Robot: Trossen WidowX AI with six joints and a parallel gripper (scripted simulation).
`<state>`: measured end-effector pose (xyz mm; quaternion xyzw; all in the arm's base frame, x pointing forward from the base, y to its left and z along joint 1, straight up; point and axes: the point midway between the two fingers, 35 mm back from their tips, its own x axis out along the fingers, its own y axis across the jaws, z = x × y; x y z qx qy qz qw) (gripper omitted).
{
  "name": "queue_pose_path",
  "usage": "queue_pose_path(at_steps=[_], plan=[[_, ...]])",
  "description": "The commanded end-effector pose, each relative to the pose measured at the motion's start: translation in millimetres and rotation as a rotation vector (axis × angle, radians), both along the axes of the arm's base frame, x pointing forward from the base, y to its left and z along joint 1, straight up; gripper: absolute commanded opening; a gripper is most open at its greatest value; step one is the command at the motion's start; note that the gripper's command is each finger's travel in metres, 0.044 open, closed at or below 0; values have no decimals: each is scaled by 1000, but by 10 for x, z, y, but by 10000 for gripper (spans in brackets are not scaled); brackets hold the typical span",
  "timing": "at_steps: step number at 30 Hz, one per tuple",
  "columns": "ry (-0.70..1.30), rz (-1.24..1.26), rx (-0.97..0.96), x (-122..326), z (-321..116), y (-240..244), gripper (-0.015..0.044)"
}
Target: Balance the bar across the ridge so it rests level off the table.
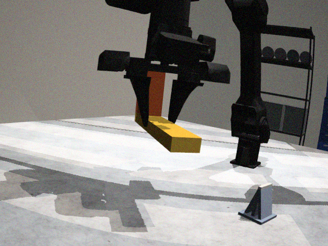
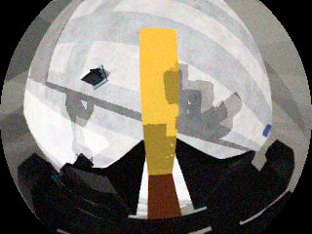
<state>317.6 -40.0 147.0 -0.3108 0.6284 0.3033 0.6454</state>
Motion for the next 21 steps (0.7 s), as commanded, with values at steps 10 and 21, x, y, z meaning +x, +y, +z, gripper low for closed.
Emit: queue_pose_path(at_steps=[10,21], plan=[[-2,94,-3,53,19,504,0],[-2,173,-1,26,23,933,0]])
